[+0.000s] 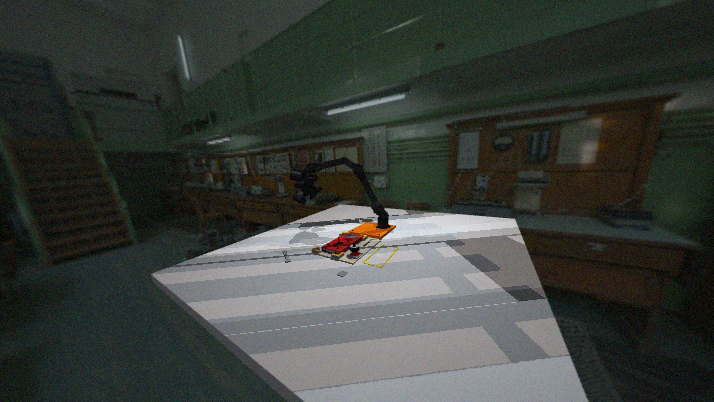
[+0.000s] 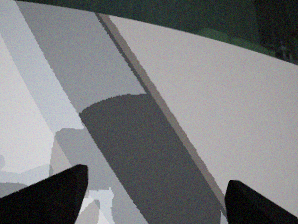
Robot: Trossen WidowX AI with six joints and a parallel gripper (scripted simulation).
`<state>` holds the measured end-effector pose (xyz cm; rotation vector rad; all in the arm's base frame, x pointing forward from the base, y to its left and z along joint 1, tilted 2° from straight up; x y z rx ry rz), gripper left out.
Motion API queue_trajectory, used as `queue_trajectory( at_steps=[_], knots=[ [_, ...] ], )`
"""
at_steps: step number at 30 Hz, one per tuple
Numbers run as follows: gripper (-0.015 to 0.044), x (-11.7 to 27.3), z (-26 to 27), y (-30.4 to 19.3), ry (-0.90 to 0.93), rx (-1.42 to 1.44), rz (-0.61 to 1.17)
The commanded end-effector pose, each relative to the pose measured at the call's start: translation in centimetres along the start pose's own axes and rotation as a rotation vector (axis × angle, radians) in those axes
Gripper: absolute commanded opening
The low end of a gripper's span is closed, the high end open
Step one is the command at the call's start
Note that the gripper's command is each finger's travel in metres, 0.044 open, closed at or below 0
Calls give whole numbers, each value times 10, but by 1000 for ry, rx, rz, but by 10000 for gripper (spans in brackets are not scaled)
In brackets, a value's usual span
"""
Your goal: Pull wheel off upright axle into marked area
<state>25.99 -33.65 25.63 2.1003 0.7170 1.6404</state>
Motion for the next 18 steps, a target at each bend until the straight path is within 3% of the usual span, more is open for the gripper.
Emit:
queue_trajectory(
  at_steps=[1, 9, 18],
  knots=[
    [300, 30, 42, -35, 119, 182, 41],
    [300, 97, 102, -119, 339, 568, 107],
    [300, 171, 128, -224, 538, 1015, 152]
  ],
)
Point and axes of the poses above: the point midway between the two fingers, 35 mm back from their tips, its own x axis back along the fingers, its own z axis across the jaws, y = z × x, the point moved 8 cm from there along x, back along the fingers, and after that the axes turned 6 degrees about -x, right-handed, at the moved point
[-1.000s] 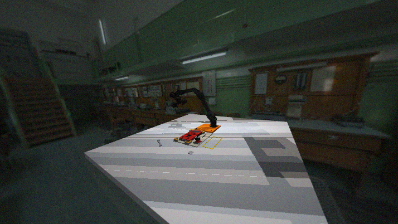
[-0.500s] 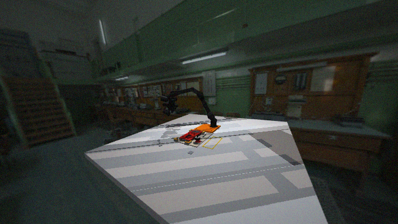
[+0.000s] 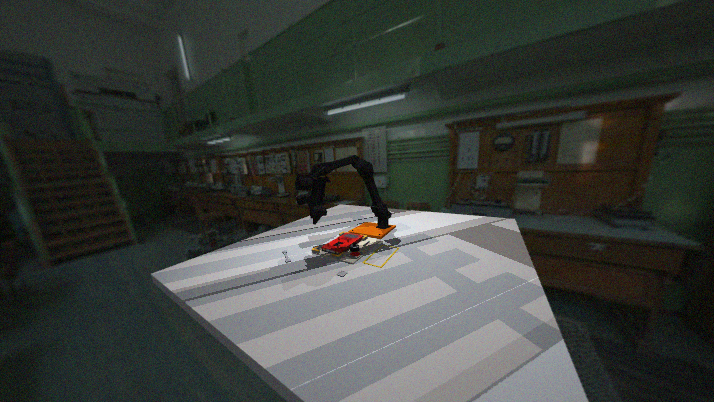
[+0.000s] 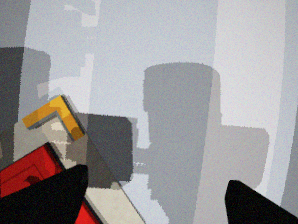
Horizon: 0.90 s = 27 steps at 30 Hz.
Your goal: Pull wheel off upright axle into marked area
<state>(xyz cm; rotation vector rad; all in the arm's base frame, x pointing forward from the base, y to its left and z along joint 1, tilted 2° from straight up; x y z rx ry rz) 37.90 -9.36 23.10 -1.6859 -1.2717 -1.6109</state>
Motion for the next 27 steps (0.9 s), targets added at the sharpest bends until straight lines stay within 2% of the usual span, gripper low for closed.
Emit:
queue_trajectory(
  at_steps=[1, 10, 22, 27],
  knots=[
    [300, 11, 49, -26, 84, 185, 44],
    [300, 40, 147, -108, 250, 565, 176],
    [300, 44, 159, -116, 260, 591, 186],
    [300, 28, 163, -119, 260, 590, 186]
  ],
)
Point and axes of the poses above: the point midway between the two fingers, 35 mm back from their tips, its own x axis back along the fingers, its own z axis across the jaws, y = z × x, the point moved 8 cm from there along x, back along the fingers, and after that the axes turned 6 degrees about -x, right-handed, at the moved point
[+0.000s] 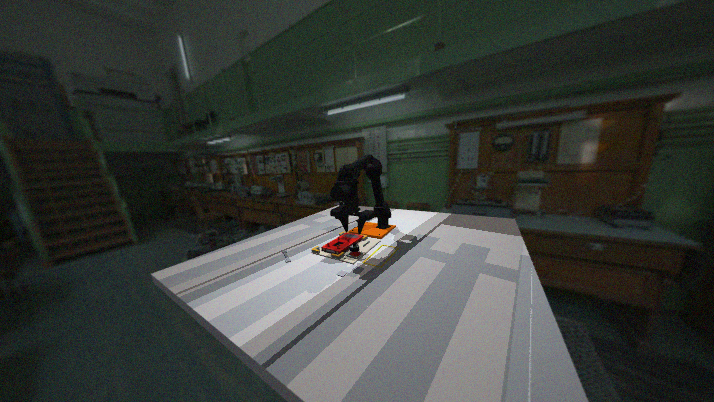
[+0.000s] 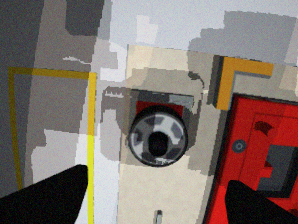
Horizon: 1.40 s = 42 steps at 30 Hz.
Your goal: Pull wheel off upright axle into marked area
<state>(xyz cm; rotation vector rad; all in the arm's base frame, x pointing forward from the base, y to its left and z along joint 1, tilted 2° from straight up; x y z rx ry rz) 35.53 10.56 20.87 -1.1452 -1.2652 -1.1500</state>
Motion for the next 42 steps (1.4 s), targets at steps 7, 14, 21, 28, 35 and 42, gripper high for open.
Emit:
queue_trajectory(
  at_steps=[7, 14, 21, 28, 35, 42],
  knots=[
    [300, -60, 0, -2, 4, -3, 10],
    [274, -67, -1, -3, -4, -3, 19],
    [168, -67, -1, -3, -4, -3, 19],
    [63, -67, -1, -3, -4, -3, 19],
    [0, -65, -1, -3, -3, -3, 18],
    [0, -63, -1, -3, -3, -3, 18]
  ],
)
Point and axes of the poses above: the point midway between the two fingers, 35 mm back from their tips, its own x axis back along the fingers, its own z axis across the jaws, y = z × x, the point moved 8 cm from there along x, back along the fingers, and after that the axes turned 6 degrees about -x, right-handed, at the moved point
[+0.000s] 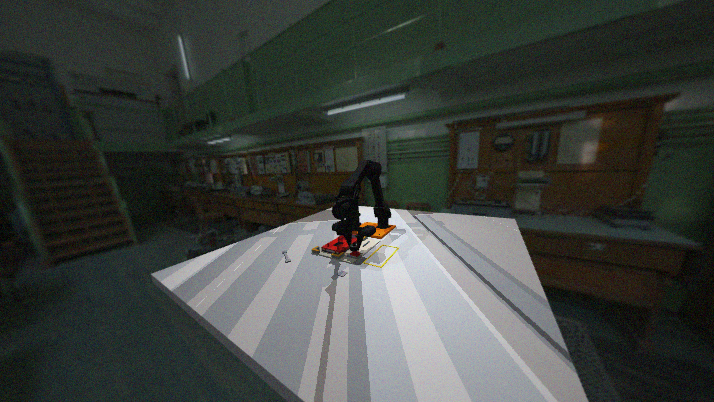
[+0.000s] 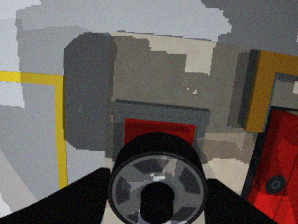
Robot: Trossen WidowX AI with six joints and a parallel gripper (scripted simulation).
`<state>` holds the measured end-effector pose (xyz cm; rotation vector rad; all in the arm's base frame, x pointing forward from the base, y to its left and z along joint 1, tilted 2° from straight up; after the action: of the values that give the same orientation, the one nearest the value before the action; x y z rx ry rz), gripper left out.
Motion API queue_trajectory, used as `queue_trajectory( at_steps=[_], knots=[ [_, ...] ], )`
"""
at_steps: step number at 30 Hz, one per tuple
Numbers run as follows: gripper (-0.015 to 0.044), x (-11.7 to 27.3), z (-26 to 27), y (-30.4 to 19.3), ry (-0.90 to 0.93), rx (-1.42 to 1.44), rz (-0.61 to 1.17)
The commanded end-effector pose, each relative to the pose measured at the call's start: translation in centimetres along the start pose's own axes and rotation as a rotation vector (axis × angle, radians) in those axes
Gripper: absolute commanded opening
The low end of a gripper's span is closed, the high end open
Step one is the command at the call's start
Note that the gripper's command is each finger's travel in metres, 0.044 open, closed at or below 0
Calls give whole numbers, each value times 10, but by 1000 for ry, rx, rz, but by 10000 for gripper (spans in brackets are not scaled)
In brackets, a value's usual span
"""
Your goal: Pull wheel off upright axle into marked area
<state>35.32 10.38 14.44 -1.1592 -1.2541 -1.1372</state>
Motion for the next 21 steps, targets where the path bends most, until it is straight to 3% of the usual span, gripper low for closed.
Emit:
queue_trajectory(
  at_steps=[1, 21],
  knots=[
    [0, 2, 0, 0, 1, 0, -1],
    [0, 9, 0, 0, 2, 0, -2]
  ],
)
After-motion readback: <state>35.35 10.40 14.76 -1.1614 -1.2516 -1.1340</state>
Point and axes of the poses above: the point midway between the two fingers, 35 mm back from their tips, its own x axis back along the fingers, its own z axis across the jaws, y = z × x, the point moved 8 cm from there along x, back along the fingers, and after that the axes turned 6 degrees about -x, right-handed, at the moved point
